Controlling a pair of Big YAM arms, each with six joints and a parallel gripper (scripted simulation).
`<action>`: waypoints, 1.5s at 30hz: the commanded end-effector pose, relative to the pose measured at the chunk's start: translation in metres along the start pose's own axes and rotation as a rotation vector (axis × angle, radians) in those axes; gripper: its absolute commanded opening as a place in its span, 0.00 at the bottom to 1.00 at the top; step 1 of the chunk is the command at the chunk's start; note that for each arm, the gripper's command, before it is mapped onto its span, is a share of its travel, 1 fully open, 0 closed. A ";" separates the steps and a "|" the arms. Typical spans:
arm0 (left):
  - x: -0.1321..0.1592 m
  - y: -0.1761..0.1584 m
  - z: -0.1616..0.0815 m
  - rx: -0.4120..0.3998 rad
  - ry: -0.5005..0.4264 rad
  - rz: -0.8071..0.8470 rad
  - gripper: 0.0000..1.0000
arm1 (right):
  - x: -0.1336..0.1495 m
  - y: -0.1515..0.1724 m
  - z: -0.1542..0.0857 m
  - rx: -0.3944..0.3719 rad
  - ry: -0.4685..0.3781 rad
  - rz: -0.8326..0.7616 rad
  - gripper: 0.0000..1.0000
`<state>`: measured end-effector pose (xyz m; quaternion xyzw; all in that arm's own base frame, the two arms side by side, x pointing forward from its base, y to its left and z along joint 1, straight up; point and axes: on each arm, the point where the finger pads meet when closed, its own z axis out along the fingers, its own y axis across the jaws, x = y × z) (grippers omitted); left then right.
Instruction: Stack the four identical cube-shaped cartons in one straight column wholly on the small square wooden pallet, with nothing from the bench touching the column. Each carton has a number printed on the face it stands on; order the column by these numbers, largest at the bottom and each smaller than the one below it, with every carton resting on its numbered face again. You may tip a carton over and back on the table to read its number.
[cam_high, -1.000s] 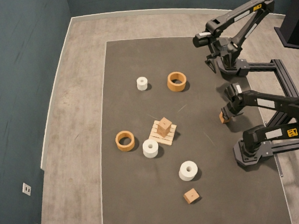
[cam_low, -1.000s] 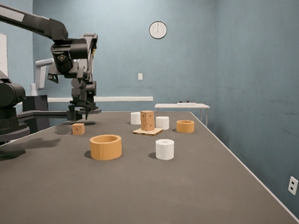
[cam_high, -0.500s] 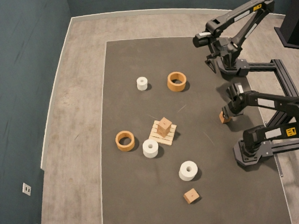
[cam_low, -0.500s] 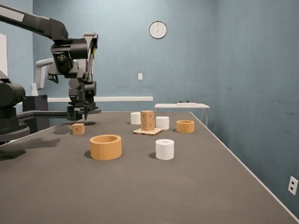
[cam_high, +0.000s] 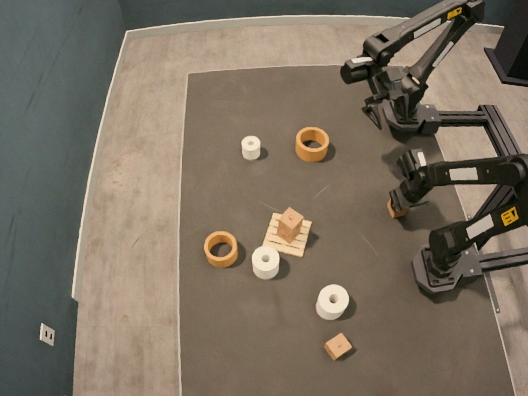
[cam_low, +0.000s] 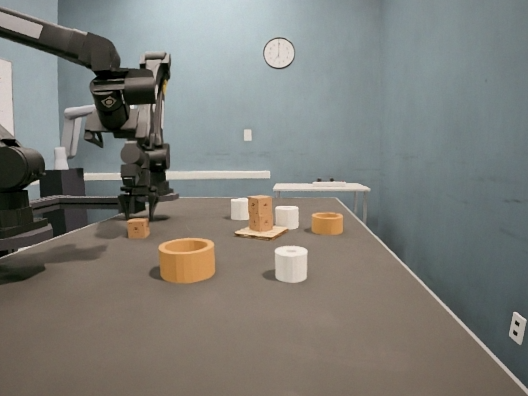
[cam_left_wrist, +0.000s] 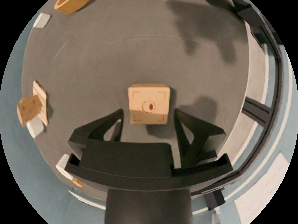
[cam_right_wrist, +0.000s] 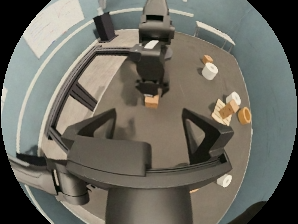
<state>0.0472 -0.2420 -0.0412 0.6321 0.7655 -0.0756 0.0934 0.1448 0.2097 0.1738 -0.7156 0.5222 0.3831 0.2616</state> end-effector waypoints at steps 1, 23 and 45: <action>-0.010 -0.002 0.006 0.000 -0.024 0.019 0.74 | -0.011 -0.010 -0.007 0.016 -0.004 -0.034 1.00; -0.010 -0.002 0.035 -0.001 -0.024 0.018 0.74 | -0.011 -0.010 -0.007 0.016 -0.004 -0.034 1.00; -0.011 0.000 0.036 -0.003 -0.036 0.022 0.48 | -0.011 -0.010 -0.007 0.016 -0.004 -0.034 1.00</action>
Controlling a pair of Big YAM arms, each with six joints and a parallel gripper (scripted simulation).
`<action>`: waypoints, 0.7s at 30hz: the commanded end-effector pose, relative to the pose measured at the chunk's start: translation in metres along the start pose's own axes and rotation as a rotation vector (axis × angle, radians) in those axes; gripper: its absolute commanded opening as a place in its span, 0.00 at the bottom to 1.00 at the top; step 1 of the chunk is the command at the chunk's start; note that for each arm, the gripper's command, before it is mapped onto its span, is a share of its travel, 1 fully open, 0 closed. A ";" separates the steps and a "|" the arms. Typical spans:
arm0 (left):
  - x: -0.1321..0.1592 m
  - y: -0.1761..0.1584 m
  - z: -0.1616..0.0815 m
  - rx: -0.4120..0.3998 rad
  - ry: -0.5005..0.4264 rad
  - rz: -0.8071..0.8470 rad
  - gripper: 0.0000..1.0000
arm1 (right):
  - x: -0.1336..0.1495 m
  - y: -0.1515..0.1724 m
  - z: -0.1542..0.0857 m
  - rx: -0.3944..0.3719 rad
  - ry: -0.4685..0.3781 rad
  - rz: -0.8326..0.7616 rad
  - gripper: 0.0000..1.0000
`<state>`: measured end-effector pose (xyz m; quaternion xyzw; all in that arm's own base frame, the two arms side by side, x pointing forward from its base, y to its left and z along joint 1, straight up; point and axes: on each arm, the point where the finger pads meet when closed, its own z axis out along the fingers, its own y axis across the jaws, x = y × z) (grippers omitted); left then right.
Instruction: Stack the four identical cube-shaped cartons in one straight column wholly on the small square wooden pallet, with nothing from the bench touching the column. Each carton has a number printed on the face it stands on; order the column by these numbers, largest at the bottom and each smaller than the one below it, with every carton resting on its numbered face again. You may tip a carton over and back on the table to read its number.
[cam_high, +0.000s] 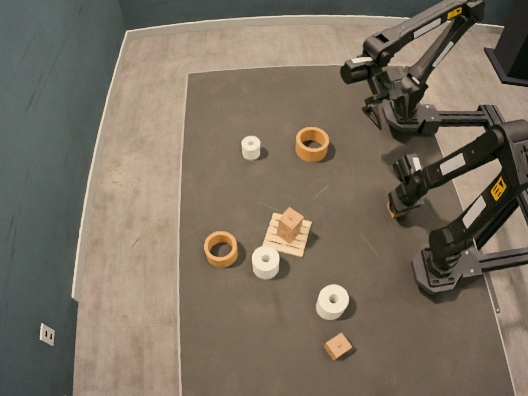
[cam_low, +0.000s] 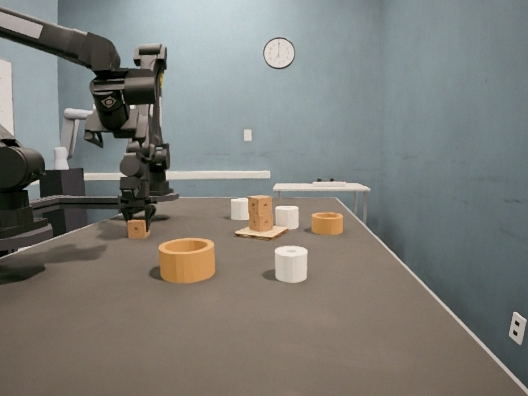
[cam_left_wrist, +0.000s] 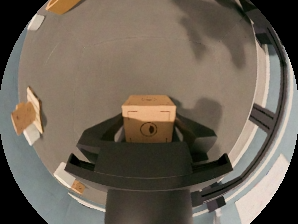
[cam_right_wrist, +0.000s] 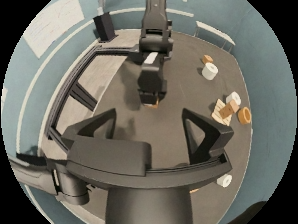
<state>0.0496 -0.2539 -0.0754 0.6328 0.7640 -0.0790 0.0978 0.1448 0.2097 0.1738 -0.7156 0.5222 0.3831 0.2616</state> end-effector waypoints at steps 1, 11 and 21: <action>-0.007 0.000 0.000 -0.002 -0.024 0.019 0.47 | -0.011 -0.010 -0.007 0.016 -0.004 -0.034 1.00; -0.015 0.000 -0.016 -0.003 -0.029 0.019 0.46 | -0.011 -0.010 -0.007 0.016 -0.004 -0.034 1.00; -0.033 -0.003 -0.095 0.000 -0.030 0.019 0.46 | -0.011 -0.010 -0.007 0.016 -0.004 -0.034 1.00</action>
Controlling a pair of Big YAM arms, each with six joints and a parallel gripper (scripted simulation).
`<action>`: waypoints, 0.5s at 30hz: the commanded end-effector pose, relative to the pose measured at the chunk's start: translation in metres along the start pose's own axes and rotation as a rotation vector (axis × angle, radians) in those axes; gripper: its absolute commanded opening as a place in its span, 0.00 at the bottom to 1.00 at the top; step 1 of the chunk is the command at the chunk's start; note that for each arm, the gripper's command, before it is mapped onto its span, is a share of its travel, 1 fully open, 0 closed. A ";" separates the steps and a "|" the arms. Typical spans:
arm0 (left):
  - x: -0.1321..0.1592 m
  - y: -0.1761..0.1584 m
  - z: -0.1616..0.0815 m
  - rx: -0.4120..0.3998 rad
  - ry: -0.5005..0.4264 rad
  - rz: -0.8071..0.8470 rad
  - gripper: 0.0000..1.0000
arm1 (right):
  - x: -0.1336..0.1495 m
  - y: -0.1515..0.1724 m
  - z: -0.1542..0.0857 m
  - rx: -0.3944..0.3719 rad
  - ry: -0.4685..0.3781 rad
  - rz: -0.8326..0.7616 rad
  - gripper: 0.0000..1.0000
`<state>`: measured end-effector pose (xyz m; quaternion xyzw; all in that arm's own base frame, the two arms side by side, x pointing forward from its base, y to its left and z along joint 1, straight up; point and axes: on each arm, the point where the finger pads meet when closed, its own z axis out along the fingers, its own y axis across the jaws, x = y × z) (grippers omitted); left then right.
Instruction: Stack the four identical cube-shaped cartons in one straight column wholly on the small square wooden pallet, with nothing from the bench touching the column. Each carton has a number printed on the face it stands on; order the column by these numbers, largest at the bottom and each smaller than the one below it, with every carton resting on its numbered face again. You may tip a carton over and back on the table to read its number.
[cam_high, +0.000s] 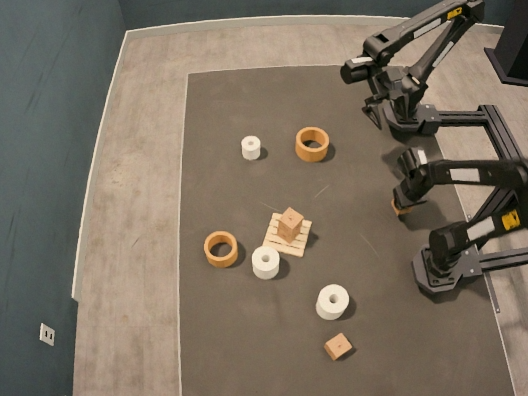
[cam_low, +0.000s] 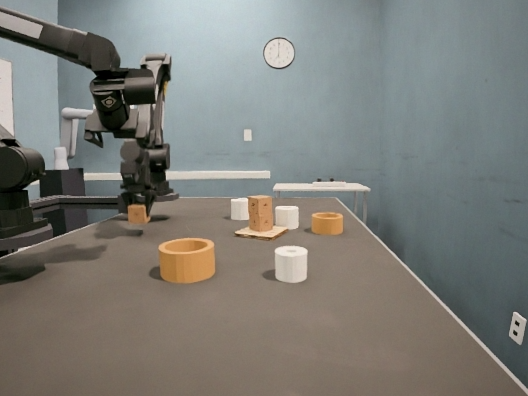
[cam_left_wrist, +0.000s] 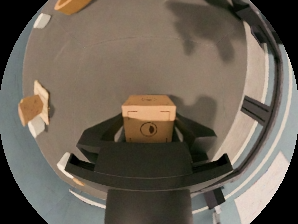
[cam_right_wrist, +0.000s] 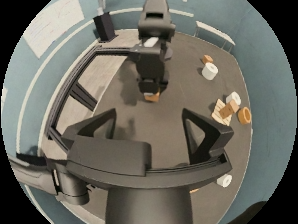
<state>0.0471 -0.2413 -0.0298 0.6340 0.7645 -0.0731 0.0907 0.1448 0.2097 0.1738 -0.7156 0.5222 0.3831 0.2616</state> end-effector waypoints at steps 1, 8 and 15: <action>-0.035 -0.003 -0.055 0.000 -0.049 0.017 0.46 | -0.011 -0.010 -0.007 0.016 -0.004 -0.034 1.00; -0.046 -0.003 -0.108 -0.001 -0.049 0.017 0.46 | -0.011 -0.010 -0.007 0.016 -0.004 -0.034 1.00; -0.050 -0.003 -0.130 0.000 -0.050 0.017 0.46 | -0.011 -0.010 -0.007 0.016 -0.004 -0.034 1.00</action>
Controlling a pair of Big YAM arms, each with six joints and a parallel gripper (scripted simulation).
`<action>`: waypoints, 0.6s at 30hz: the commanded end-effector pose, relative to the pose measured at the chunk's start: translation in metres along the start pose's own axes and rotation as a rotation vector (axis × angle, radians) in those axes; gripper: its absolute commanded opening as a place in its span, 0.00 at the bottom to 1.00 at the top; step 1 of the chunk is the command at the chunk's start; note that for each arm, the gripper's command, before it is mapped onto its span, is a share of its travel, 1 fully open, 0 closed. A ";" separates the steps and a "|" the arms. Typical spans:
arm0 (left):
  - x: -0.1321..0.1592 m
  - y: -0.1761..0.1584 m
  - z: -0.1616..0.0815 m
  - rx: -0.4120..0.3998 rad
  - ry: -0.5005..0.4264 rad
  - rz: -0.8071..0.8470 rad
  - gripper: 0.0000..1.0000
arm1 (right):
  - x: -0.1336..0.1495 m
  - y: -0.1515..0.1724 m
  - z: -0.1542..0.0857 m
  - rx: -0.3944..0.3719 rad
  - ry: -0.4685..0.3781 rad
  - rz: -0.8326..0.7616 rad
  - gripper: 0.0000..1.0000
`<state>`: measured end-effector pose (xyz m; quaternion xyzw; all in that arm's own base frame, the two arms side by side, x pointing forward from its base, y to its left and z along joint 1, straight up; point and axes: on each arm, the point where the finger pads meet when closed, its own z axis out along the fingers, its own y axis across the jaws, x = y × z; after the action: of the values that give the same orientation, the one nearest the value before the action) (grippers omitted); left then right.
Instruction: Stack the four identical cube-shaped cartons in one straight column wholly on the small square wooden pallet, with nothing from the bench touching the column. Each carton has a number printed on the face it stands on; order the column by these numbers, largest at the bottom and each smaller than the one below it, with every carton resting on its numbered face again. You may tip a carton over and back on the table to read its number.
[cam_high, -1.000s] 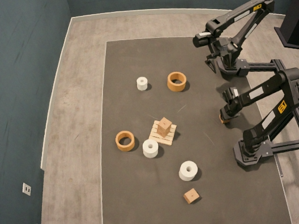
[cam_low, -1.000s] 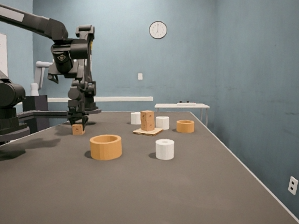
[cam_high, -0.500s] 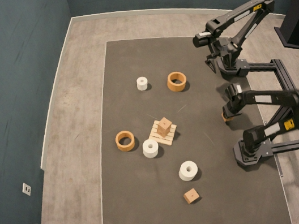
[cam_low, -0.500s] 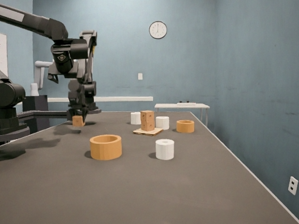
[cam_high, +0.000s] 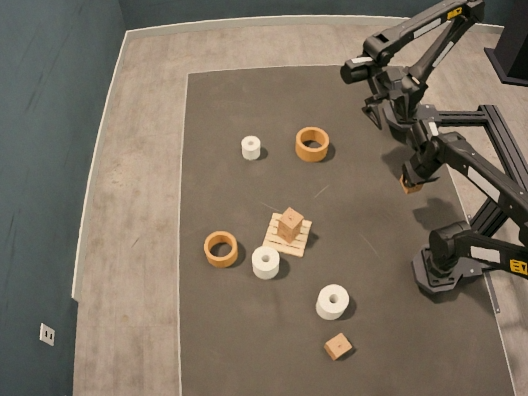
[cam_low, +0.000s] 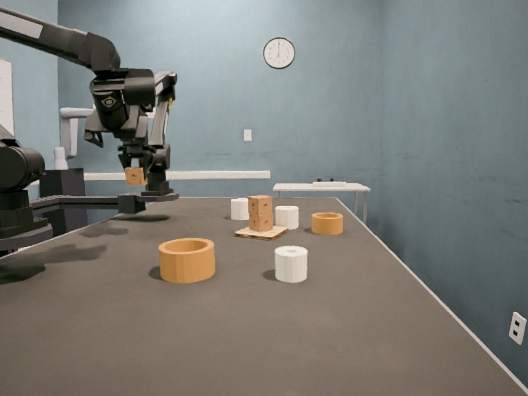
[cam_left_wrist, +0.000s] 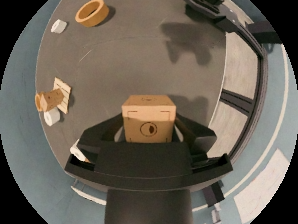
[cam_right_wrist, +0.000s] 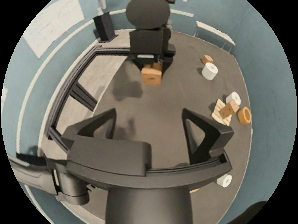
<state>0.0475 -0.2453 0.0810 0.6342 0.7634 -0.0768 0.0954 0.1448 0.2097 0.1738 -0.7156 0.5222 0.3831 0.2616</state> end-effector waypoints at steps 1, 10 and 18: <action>-0.019 -0.003 -0.020 0.000 -0.027 0.016 0.46 | -0.011 -0.010 -0.007 0.016 -0.004 -0.034 1.00; -0.007 0.031 -0.019 -0.010 -0.018 0.102 0.46 | -0.008 -0.026 0.000 0.099 0.053 0.113 1.00; -0.001 0.100 -0.027 -0.012 -0.020 0.099 0.46 | 0.010 -0.068 0.010 0.382 0.159 0.233 1.00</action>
<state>0.1173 -0.2144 0.0852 0.6344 0.7639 -0.0676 0.0969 0.2000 0.2220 0.1543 -0.6758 0.6294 0.2620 0.2803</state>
